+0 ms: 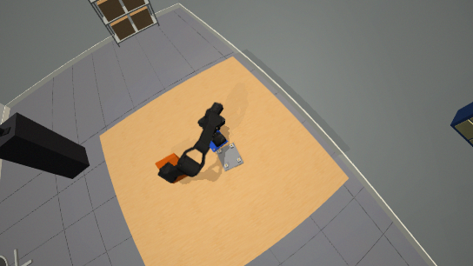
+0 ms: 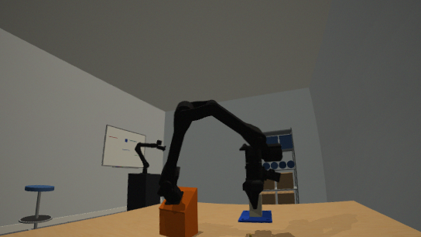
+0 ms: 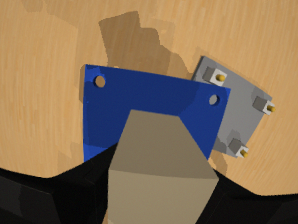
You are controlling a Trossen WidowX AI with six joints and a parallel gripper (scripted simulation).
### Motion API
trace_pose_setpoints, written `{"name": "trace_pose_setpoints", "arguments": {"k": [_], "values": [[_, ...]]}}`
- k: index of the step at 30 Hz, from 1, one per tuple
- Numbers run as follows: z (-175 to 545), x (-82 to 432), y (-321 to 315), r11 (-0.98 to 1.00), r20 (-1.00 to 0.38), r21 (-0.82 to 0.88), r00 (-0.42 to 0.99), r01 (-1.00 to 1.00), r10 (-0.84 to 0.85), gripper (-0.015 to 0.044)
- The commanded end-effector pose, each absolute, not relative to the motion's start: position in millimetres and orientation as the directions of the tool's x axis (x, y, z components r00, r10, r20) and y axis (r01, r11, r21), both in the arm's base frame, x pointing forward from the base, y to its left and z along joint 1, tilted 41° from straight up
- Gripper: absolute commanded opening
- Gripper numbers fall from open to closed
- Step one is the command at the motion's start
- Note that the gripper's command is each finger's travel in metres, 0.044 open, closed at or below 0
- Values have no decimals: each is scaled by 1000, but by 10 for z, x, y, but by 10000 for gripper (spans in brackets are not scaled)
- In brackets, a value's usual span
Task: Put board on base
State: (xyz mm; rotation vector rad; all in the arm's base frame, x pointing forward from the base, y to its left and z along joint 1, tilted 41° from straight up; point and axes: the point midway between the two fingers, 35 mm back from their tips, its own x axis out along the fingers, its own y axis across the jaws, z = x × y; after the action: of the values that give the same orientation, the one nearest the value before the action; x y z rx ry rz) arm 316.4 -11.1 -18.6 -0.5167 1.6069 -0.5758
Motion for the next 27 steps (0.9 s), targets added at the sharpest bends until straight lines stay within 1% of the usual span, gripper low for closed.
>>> {"name": "trace_pose_setpoints", "arguments": {"k": [1, 27], "values": [[-88, 3211, -184, 770, -768, -637, -98, 22, -633, 0], [299, 3287, -663, 748, -764, -644, -98, 159, -637, 0]]}}
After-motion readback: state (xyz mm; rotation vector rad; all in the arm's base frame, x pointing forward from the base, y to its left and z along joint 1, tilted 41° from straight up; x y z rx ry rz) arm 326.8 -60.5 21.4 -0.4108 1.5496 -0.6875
